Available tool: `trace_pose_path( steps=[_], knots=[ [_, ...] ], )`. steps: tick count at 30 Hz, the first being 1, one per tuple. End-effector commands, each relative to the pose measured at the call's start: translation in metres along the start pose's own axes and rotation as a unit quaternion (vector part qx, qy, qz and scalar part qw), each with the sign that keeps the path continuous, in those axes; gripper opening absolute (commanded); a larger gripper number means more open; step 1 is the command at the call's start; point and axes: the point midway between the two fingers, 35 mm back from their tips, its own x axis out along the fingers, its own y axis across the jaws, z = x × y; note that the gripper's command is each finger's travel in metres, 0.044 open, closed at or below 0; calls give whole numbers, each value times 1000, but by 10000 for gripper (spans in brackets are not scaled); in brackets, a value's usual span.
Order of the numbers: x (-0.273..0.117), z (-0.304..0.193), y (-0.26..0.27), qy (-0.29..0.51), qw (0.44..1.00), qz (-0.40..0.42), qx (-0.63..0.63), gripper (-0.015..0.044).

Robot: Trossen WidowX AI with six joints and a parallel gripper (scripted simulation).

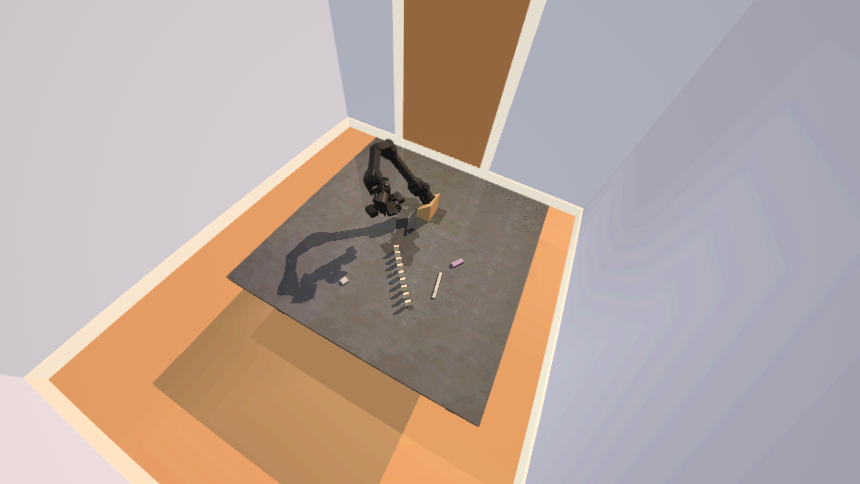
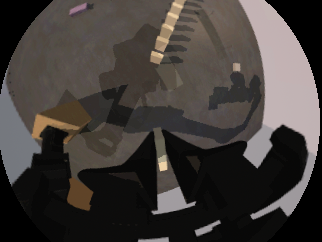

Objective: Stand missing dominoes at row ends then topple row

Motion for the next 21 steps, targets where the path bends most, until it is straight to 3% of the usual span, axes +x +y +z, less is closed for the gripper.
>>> trace_pose_path(
  steps=[1, 6, 21],
  knots=[
    [-3, -42, -26, -7, 984, 2, 180, 28],
    [-4, -118, -48, 0, 893, -4, 451, 28],
    [7, -115, -44, -30, 881, 27, 472, 28]
  ],
)
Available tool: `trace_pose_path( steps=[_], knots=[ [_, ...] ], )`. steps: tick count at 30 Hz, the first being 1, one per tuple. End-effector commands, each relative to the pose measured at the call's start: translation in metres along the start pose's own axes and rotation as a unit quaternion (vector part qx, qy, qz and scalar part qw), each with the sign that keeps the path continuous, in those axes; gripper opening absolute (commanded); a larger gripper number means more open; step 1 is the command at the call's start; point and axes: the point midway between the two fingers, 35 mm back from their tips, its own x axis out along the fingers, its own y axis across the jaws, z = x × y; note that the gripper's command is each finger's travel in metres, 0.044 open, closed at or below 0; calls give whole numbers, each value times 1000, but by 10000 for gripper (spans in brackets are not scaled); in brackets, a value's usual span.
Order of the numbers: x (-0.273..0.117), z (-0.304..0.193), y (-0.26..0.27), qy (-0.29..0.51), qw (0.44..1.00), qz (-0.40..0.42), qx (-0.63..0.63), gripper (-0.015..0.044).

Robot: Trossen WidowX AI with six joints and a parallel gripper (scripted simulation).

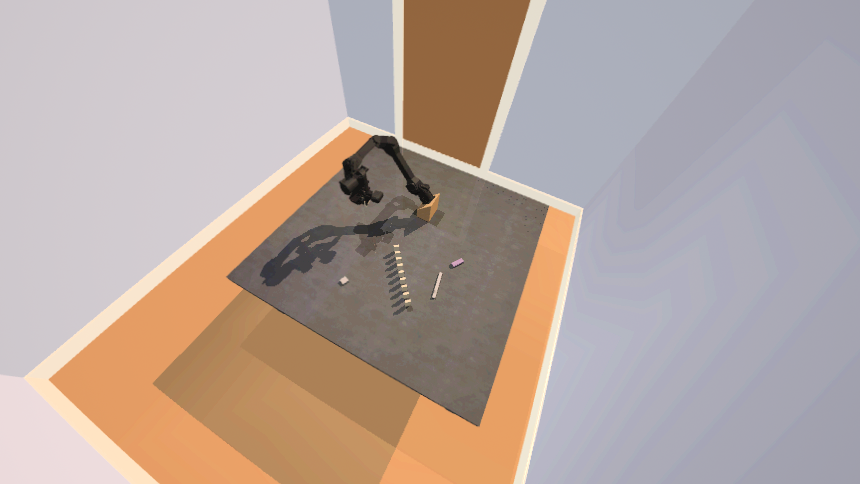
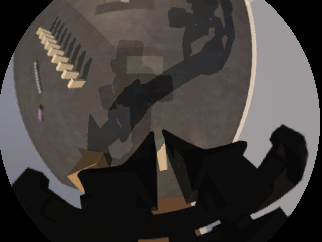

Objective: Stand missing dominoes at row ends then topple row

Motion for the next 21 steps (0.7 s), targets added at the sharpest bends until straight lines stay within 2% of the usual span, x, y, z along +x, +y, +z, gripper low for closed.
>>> trace_pose_path(
  steps=[1, 11, 21],
  knots=[
    [11, -2, 6, -8, 999, 37, 10, 28],
    [36, 3, 21, -71, 987, 137, 47, 28],
    [52, 11, 27, -163, 962, 205, 77, 28]
  ],
)
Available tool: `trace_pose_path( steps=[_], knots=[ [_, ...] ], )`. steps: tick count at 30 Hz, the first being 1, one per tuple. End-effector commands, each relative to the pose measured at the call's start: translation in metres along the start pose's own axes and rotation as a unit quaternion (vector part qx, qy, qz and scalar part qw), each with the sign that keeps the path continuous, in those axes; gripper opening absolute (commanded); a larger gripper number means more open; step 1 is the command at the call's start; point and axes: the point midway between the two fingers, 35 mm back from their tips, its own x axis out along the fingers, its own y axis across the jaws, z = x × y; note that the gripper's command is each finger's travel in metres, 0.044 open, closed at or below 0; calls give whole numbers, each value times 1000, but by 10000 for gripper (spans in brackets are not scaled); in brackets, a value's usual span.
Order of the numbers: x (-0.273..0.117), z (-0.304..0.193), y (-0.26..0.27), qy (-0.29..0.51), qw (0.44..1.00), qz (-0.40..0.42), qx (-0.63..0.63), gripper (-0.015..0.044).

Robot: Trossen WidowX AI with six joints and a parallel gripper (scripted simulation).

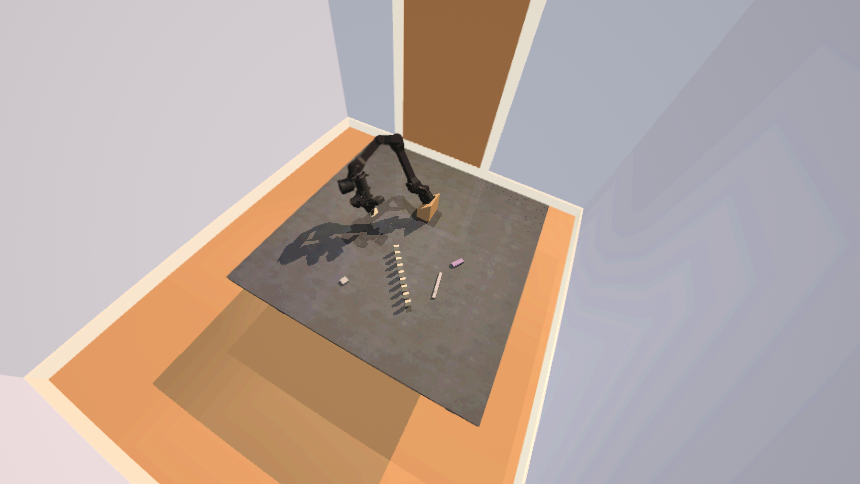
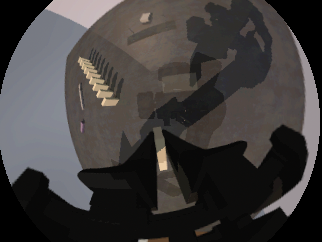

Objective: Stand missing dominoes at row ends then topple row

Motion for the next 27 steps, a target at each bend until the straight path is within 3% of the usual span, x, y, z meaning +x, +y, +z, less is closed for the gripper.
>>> trace_pose_path(
  steps=[1, 14, 27],
  knots=[
    [7, 0, 0, -38, 999, 26, 3, 28],
    [15, 5, -11, -181, 981, 66, 7, 28],
    [6, 5, -24, -337, 939, 55, -30, 28]
  ],
)
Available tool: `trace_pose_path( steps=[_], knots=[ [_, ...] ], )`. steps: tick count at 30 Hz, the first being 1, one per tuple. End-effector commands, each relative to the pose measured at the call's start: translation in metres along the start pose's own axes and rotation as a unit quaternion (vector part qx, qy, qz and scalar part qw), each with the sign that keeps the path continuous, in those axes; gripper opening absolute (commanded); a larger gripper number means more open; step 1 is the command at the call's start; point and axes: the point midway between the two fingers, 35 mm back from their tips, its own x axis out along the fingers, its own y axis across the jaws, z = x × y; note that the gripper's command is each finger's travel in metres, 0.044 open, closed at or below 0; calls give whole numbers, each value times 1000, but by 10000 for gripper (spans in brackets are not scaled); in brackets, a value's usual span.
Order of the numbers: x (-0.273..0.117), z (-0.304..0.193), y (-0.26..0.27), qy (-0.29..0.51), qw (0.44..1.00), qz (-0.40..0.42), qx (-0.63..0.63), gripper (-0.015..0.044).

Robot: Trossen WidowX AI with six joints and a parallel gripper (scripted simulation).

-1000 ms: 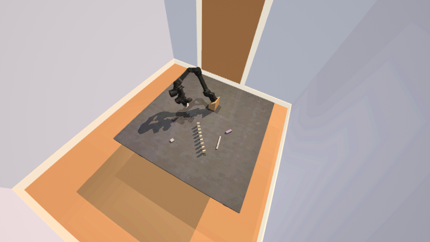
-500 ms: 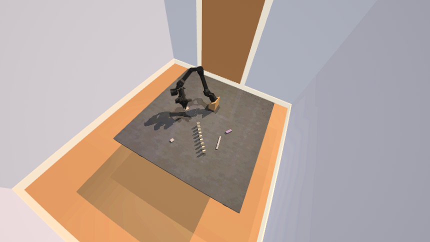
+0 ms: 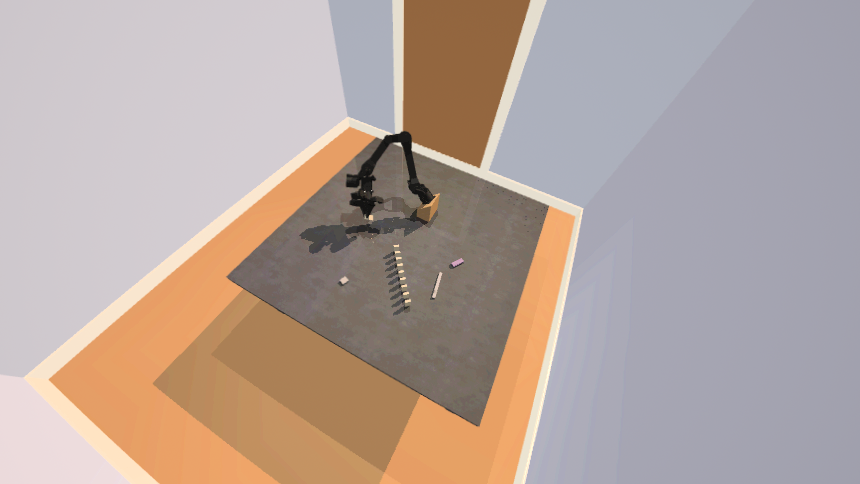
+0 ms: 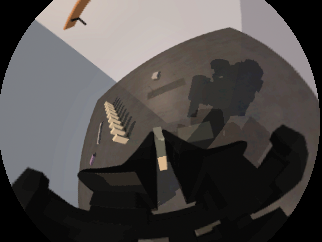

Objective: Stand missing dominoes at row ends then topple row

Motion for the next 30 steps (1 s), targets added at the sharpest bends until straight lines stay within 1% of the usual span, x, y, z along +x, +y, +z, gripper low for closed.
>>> trace_pose_path(
  steps=[1, 11, 20, 26, 30],
  knots=[
    [-4, -1, -2, -46, 999, -2, -22, 28],
    [-24, 1, -6, -157, 983, -25, -94, 28],
    [-46, -2, -2, -242, 952, -55, -178, 28],
    [-61, -6, 5, -288, 924, -75, -240, 28],
    [-63, -6, 7, -292, 921, -77, -247, 28]
  ],
)
